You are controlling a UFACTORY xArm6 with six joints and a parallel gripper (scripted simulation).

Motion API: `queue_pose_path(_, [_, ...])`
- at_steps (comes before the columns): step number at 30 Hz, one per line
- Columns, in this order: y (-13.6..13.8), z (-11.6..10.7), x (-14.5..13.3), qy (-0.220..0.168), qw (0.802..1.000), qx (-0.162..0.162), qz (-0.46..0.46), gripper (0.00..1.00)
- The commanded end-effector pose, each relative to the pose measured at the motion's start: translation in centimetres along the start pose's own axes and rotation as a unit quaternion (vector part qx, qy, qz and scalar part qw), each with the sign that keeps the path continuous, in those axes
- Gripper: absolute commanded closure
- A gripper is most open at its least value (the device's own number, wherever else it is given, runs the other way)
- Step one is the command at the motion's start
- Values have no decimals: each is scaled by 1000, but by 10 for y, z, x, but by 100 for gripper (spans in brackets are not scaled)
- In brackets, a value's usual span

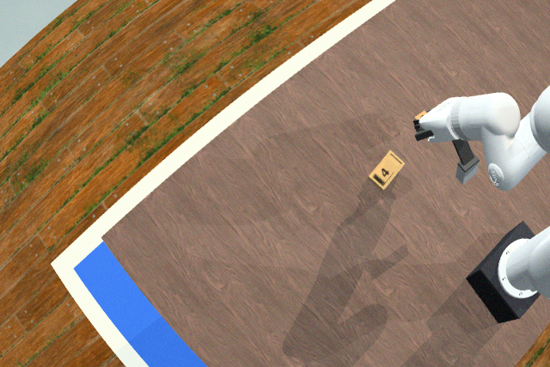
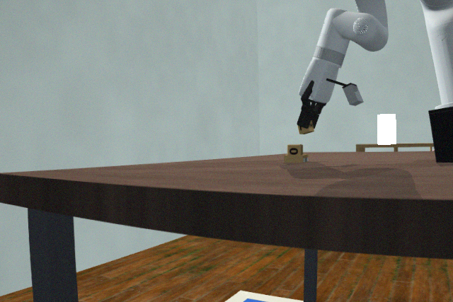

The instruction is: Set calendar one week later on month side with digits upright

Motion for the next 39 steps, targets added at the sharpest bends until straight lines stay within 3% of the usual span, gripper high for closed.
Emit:
queue_pose_path(1, [0,-1,-3,15,1000,2,0,73])
queue_pose_path(10, [0,-1,-7,23,1000,4,0,73])
queue_pose_path(17, [-1,3,-14,57,998,13,-1,73])
queue_pose_path(26, [3,3,-28,140,990,19,0,73])
queue_pose_path(35, [4,3,-32,148,989,18,0,73])
queue_pose_path(39, [4,6,-36,172,985,21,0,73])
Point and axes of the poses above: the point where the finger pads meet when closed, its own z axis out along the fingers, its own y axis across the jaws, x = y × z, the point moved 8 cm from there along -z, back along the fingers, and after that the axes turned 7 degrees about z, right-handed, at the moved point
